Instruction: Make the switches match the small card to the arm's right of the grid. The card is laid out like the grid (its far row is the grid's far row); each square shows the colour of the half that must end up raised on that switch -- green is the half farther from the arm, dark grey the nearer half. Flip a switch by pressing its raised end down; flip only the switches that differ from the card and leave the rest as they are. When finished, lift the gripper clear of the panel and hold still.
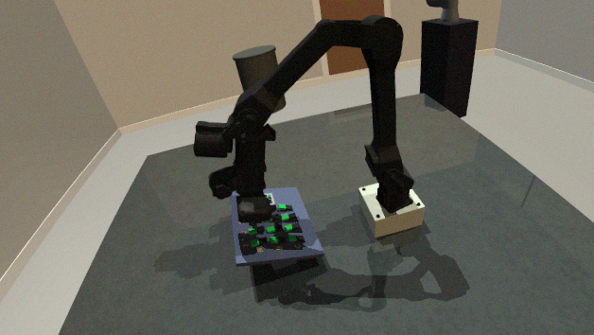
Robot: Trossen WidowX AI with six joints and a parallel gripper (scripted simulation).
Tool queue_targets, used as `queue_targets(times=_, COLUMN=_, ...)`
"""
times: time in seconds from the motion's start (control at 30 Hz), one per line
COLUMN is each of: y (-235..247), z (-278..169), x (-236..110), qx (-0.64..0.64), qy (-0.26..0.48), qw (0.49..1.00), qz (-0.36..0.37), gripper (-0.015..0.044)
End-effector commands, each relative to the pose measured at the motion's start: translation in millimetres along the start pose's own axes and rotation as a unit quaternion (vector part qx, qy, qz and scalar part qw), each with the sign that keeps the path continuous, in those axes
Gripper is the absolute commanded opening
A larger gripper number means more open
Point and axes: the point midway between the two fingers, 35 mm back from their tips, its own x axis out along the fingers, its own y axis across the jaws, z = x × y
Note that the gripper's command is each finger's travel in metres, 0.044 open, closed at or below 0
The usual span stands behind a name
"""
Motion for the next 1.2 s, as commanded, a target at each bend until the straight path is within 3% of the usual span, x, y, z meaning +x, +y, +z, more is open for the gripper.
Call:
queue_targets(times=0.0, y=0.6, z=-0.9, x=0.9, qx=-0.002, qy=0.001, qw=1.000, qz=0.001, gripper=0.0000)
queue_targets(times=1.17, y=0.6, z=-0.8, x=4.8, qx=-0.002, qy=0.001, qw=1.000, qz=0.001, gripper=0.0000)
